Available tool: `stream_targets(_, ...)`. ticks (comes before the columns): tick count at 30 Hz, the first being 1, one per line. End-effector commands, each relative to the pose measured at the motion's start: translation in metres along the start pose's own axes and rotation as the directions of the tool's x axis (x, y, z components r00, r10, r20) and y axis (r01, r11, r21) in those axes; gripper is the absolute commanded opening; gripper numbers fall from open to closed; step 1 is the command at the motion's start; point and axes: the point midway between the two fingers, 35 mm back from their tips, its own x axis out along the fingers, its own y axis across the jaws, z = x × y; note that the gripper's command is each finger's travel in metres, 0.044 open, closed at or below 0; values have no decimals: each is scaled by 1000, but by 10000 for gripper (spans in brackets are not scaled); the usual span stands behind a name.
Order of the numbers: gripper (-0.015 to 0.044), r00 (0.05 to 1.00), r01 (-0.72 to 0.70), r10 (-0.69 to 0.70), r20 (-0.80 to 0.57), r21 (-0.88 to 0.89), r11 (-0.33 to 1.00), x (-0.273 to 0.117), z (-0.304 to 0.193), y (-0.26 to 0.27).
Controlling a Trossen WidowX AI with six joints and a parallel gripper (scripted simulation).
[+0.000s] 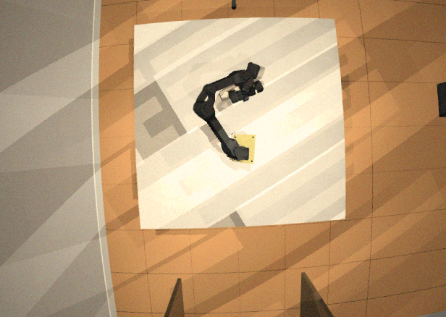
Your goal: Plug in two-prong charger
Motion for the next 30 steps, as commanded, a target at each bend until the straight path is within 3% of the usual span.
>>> stream_targets(1,0,1000,1,-1,6,1,1000,-1,3,-1)
stream_targets(30,0,1000,1,-1,7,1,1000,-1,15,0)
